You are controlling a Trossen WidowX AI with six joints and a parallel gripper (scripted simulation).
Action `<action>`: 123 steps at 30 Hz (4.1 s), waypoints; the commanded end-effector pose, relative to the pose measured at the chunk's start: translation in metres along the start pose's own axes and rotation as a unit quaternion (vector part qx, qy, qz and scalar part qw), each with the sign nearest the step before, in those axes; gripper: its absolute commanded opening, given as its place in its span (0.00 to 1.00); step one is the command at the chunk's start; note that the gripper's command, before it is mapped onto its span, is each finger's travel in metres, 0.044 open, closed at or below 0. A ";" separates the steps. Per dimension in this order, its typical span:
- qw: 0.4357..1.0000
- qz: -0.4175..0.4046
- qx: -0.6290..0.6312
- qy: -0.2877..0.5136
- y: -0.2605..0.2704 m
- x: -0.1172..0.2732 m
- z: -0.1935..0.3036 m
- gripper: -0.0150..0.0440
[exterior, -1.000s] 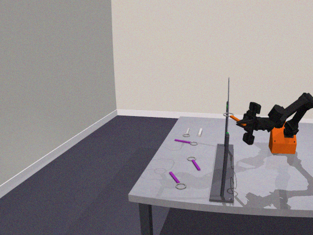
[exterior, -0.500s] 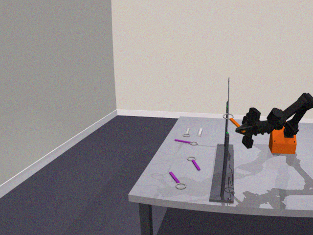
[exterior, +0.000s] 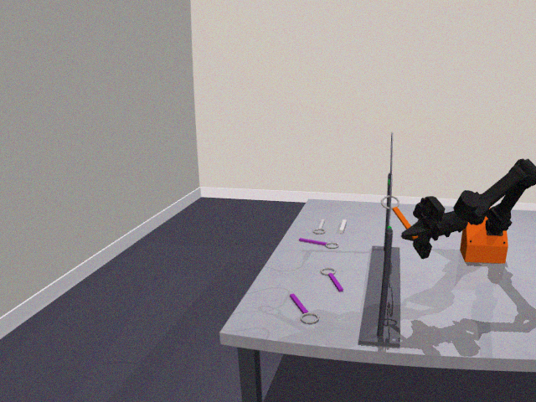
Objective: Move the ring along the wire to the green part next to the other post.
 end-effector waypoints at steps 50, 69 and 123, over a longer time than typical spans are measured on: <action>0.864 0.253 0.432 0.045 -0.100 0.051 -0.072 0.00; 0.846 0.268 0.458 0.047 -0.109 0.063 -0.092 0.00; 0.480 0.435 0.758 0.077 -0.087 0.124 -0.202 0.00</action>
Point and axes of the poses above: the point midway between the two fingers, 35 mm back from their tips, its own x axis back along the fingers, its own y axis across the jaws, z = x × y, the point moved 6 cm from there along x, back along the fingers, and after that the axes turned 3 degrees about -x, right-handed, at the moved point
